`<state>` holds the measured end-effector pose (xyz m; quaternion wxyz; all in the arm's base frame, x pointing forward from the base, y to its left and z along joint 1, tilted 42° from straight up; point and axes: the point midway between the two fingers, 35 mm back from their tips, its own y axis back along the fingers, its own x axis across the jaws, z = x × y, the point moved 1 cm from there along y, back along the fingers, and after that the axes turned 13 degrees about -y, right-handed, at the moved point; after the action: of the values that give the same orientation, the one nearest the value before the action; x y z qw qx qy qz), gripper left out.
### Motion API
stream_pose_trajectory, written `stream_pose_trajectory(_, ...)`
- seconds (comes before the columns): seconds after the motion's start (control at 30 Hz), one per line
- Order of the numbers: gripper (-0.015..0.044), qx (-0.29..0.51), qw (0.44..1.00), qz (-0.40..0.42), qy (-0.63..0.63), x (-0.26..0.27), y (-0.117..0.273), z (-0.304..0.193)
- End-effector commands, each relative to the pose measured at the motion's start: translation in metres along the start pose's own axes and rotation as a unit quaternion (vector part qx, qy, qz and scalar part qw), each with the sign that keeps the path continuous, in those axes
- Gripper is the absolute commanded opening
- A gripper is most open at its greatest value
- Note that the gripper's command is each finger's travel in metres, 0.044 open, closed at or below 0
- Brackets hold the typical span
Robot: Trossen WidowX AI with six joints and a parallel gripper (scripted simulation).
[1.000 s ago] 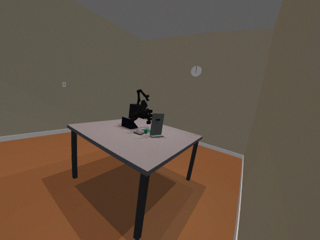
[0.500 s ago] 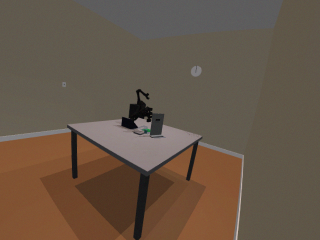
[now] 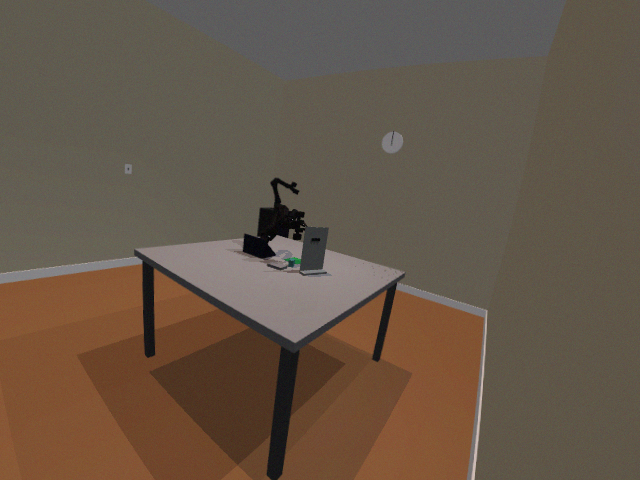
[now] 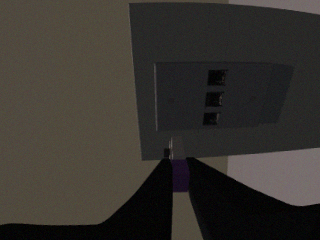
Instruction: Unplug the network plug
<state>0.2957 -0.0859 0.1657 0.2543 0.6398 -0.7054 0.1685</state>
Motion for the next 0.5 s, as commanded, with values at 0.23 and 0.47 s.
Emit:
stream_pose_trajectory(0.23, 0.0, -0.007, 0.998, -0.057, 0.035, -0.012, 0.004, 0.002)
stream_pose_trajectory(0.47, 0.0, -0.011, 0.986, -0.149, 0.079, -0.041, 0.009, 0.009)
